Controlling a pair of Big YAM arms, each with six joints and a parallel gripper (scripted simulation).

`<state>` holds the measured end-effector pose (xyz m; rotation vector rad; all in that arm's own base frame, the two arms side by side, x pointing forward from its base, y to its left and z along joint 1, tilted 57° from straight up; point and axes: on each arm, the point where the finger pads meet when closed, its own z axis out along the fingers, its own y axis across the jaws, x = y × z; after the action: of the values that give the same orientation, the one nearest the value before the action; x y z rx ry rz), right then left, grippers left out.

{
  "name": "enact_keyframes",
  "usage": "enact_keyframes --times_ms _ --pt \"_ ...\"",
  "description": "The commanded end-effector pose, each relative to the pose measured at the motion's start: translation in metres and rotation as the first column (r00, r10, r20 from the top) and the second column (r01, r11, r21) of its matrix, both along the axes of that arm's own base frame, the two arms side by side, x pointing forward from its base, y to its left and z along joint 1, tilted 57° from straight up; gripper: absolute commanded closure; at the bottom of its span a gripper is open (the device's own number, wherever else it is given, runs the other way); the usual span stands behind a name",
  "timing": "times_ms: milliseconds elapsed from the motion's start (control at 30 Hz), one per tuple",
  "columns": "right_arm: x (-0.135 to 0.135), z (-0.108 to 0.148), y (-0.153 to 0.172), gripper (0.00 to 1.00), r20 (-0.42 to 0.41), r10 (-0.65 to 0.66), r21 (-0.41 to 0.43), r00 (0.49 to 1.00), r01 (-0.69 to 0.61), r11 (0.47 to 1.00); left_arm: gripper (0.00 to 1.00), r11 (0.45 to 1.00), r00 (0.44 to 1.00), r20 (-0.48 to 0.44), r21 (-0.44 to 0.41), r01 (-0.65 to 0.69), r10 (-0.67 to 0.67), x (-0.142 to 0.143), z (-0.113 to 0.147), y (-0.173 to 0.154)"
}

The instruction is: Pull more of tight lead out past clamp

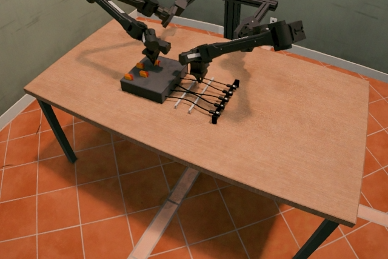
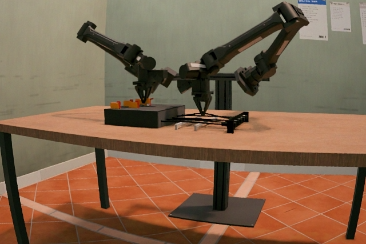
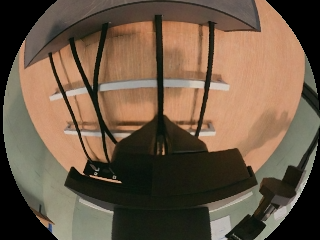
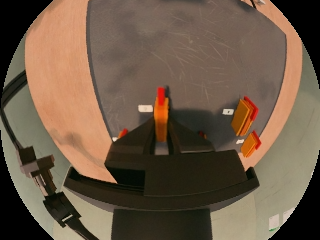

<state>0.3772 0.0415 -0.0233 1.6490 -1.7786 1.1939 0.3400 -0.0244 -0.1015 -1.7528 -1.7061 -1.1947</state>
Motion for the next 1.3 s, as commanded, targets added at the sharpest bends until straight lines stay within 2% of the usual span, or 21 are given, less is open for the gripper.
enact_keyframes --times_ms 0,433,1267 --pt "-0.005 0.031 0.041 0.95 0.030 0.064 0.017 0.997 -0.064 0.998 1.00 1.000 0.999 0.032 0.004 0.027 -0.027 0.005 0.012 -0.013" --pt "-0.005 0.031 0.041 0.95 0.030 0.064 0.017 0.997 -0.064 0.998 1.00 0.999 0.999 0.036 0.028 0.024 -0.025 0.000 0.028 -0.005" --pt "-0.005 0.031 0.041 0.95 0.030 0.064 0.017 0.997 -0.064 0.998 1.00 1.000 0.999 0.035 0.019 0.023 -0.024 -0.010 0.060 -0.004"
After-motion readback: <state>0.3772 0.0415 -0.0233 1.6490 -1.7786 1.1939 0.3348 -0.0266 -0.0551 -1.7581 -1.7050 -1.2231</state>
